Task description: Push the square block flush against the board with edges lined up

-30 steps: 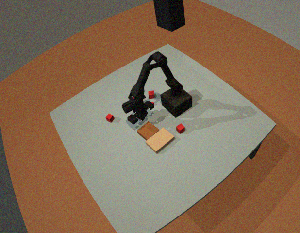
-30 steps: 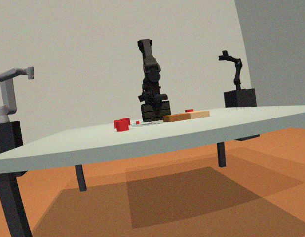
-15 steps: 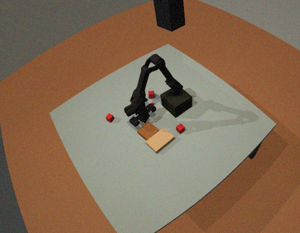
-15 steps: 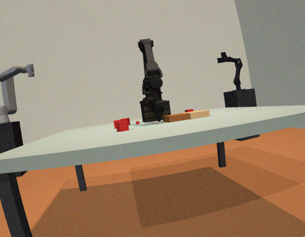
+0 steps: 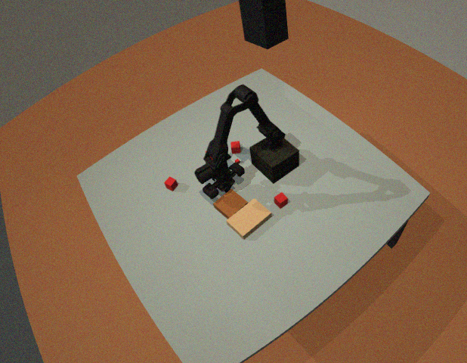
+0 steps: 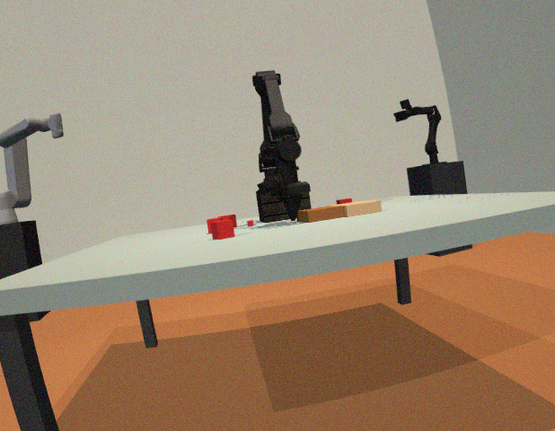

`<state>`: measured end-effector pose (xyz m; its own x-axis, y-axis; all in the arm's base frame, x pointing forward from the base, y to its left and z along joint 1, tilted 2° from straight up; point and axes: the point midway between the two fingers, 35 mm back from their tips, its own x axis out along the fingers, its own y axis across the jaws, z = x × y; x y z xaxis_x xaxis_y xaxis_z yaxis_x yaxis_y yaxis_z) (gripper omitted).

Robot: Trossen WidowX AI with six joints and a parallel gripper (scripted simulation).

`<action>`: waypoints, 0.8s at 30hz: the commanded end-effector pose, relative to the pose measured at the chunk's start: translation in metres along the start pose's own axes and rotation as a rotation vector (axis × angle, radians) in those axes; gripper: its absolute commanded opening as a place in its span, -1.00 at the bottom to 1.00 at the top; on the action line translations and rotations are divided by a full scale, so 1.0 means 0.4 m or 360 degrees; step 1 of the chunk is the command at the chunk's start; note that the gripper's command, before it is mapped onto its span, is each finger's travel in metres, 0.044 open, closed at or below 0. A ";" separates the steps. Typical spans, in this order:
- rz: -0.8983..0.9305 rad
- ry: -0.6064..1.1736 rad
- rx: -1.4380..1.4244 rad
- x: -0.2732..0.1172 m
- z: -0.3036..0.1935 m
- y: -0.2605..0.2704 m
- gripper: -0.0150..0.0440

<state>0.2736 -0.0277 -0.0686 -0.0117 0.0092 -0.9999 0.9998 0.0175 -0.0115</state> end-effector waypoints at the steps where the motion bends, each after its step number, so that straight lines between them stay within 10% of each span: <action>1: 0.0003 0.0005 0.0002 0.000 -0.010 0.001 -0.49; 24: 0.0003 0.0003 0.0002 0.000 0.021 0.005 -0.49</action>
<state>0.2758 -0.0309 -0.0686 -0.0081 0.0095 -0.9999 0.9998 0.0155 -0.0080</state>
